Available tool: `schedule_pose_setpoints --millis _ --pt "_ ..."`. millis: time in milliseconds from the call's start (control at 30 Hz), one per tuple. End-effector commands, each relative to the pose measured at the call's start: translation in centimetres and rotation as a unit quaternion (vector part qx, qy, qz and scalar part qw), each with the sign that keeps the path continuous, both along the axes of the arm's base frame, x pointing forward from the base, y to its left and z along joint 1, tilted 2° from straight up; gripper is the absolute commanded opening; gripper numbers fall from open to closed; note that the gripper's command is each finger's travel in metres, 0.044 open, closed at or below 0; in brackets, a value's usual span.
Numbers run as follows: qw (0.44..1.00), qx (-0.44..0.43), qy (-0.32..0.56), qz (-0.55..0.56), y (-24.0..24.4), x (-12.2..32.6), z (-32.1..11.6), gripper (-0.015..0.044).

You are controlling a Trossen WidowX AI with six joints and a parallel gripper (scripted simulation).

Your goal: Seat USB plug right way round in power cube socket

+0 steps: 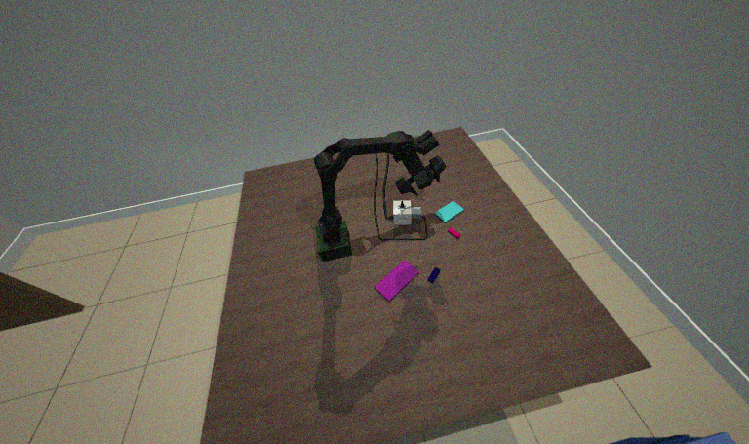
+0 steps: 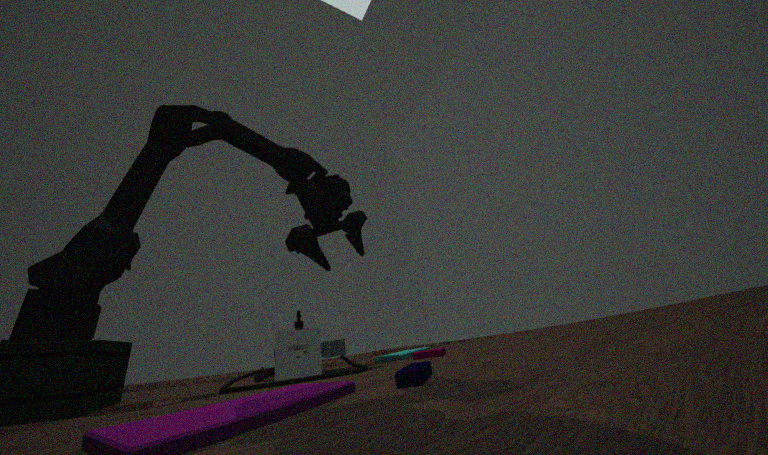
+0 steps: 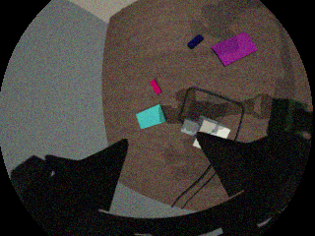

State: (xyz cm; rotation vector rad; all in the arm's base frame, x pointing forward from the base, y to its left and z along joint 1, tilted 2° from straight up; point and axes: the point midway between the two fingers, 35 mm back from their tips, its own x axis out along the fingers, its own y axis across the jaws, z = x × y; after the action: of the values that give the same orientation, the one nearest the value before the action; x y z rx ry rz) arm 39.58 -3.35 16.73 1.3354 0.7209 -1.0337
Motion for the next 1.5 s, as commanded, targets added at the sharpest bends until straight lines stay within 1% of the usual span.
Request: schedule_pose_setpoints --millis 0,67,133,667,1467 --pt "0.981 0.092 0.130 -0.115 3.8 -4.6 -5.3 0.0440" --pt "0.968 0.108 0.168 -0.154 4.8 -6.1 -6.4 0.0440" --pt "0.965 0.110 0.176 -0.163 5.1 -6.7 -6.6 0.0440" --pt "0.965 0.110 0.176 -0.163 5.1 -6.9 -6.6 0.0440" --pt "0.965 0.110 0.176 -0.163 5.1 -6.9 -8.9 0.0440"
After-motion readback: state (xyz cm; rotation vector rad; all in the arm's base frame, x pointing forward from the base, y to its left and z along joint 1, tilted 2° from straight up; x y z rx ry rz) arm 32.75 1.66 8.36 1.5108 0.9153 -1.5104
